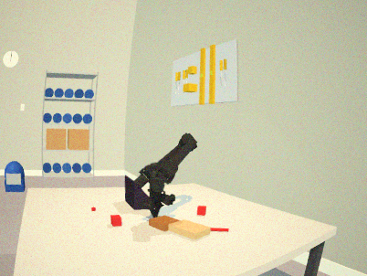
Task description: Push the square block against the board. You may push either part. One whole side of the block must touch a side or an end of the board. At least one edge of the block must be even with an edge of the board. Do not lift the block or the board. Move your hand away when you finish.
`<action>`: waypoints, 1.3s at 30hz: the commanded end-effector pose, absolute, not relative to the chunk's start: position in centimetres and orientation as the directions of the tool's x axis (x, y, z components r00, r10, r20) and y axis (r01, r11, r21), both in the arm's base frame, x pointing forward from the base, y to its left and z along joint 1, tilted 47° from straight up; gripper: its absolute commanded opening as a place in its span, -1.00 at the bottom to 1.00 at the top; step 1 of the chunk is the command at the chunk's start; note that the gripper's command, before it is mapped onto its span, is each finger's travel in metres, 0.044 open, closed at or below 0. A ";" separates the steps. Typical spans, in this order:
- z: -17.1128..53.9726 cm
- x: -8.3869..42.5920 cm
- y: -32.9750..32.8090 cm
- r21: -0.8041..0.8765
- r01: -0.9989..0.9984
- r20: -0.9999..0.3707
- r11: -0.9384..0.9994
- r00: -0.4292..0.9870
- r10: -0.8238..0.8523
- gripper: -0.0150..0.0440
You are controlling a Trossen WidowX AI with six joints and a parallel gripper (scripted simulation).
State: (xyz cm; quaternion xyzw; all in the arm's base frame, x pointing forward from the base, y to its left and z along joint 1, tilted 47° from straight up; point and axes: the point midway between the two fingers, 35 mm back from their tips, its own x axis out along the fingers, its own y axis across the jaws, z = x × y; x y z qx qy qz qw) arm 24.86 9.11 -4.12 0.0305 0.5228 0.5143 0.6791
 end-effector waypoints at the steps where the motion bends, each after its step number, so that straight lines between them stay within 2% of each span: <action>1: -4.6 24.1 8.7 0.579 -0.667 -0.680 0.469 -0.079 0.729 -0.49; 12: -5.2 22.8 8.1 0.581 -0.667 -0.679 0.467 -0.080 0.730 -0.49; 18: -1.4 23.7 4.5 0.581 -0.667 -0.679 0.467 -0.080 0.730 -0.49; 25: -1.6 23.8 4.6 0.586 -0.658 -0.677 0.474 -0.075 0.732 -0.49; 39: -2.0 27.6 3.8 0.722 -0.256 -0.678 0.643 -0.075 0.731 -0.49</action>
